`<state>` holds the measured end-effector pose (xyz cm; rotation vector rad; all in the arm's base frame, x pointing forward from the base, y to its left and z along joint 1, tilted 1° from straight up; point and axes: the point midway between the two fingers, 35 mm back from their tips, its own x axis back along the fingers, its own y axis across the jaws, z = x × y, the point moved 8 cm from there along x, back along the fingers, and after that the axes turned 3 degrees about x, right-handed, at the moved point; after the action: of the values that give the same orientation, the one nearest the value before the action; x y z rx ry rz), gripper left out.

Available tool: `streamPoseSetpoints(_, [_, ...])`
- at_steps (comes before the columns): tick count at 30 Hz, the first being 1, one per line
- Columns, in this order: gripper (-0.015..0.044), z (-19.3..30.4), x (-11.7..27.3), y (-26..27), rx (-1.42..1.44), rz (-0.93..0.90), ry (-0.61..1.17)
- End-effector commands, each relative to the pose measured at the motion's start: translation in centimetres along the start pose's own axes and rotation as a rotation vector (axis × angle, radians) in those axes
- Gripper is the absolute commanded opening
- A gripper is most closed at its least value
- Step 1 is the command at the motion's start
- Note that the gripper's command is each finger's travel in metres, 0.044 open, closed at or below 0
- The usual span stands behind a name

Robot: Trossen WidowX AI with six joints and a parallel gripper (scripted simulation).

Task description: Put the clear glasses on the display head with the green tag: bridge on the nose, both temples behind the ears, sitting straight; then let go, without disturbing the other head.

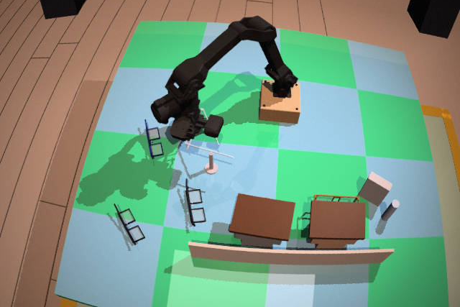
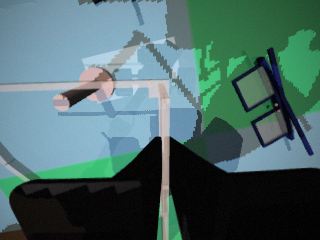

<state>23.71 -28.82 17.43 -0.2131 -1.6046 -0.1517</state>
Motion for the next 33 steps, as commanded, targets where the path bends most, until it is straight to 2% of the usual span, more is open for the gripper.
streamPoseSetpoints(1, [0.0000, 0.0, 1.4, 0.1, -0.003, -0.001, -0.001])
streamPoseSetpoints(8, [0.0000, -0.1, 1.5, 0.4, -0.089, -0.001, -0.001])
streamPoseSetpoints(33, [0.0000, -0.3, 1.5, 3.1, -0.887, -0.003, 0.000])
